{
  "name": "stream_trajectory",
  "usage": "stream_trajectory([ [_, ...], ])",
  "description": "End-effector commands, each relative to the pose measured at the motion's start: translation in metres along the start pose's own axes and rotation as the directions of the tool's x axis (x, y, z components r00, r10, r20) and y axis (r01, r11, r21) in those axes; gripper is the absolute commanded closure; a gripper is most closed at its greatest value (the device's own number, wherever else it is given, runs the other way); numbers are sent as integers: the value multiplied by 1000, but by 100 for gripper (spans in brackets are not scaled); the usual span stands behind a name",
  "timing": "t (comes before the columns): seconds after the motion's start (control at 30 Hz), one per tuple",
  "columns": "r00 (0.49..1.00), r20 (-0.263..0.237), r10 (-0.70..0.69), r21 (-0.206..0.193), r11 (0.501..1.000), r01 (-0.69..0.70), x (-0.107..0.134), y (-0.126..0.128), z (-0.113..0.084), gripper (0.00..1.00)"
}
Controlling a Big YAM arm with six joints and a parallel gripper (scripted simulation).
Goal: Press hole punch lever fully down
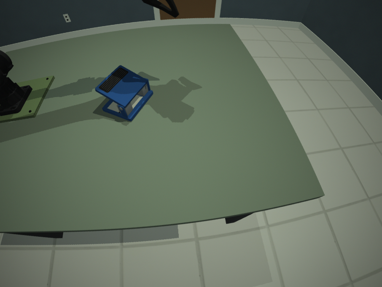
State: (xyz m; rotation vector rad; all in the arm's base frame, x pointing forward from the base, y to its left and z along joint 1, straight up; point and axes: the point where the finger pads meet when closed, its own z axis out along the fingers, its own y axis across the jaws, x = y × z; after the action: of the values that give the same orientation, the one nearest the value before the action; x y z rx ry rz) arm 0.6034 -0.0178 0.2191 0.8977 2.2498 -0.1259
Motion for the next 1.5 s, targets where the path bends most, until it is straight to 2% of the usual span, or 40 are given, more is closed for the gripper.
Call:
stream_trajectory([
  [0.0, 990, -126, -70, 52, 996, 77, 13, -51, -8, 0],
  [0.17, 922, -363, -136, 64, 983, 170, 60, -110, -20, 0],
  [0.33, 795, -586, -156, 32, 976, 216, 108, -163, -47, 0],
  [0.4, 795, -586, -156, 32, 976, 216, 108, -163, -47, 0],
  [0.43, 761, -629, -157, 22, 976, 219, 118, -172, -55, 0],
  [0.47, 743, -651, -156, 16, 976, 219, 123, -177, -59, 0],
  [0.73, 727, -665, -168, 9, 973, 232, 131, -175, -54, 0],
  [0.77, 727, -665, -169, 8, 972, 233, 132, -174, -54, 100],
  [1.47, 731, -662, -164, 12, 973, 229, 131, -174, -53, 100],
])
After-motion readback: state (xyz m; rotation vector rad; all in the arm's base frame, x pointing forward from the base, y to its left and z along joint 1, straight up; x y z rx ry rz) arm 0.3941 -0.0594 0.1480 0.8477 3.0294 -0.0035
